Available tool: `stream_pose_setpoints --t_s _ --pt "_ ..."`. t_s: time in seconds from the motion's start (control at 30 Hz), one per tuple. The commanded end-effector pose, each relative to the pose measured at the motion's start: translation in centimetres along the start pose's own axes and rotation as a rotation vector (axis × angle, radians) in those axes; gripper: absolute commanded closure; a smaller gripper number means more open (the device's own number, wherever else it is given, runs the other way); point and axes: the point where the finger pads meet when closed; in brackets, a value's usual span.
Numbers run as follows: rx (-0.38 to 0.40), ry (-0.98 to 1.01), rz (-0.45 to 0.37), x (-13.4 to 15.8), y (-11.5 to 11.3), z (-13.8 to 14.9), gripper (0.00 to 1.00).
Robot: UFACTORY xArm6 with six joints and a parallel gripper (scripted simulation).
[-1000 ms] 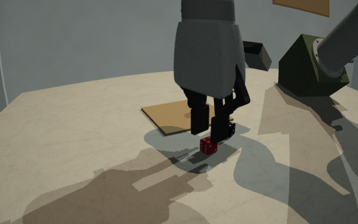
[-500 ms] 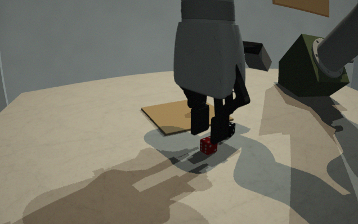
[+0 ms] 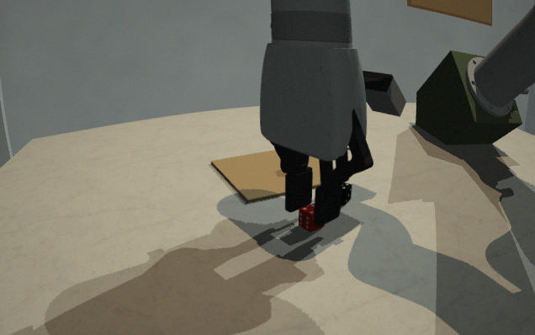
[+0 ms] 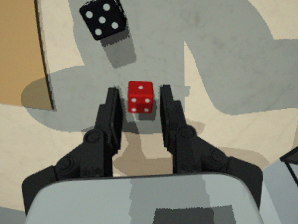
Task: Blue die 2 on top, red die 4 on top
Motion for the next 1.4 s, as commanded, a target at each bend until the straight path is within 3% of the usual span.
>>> stream_pose_setpoints --t_s 0.0,1.37 --pt "-0.001 -0.001 -0.003 0.11 0.66 -0.02 0.64" --pt "-0.001 -0.001 -0.003 0.12 1.16 -0.02 0.64"
Point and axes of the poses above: the point where the finger pads meet when closed, its own y axis out along the fingers, its own z axis across the jaws, x = y × z, and after that the axes turned 14 degrees about y, right-handed
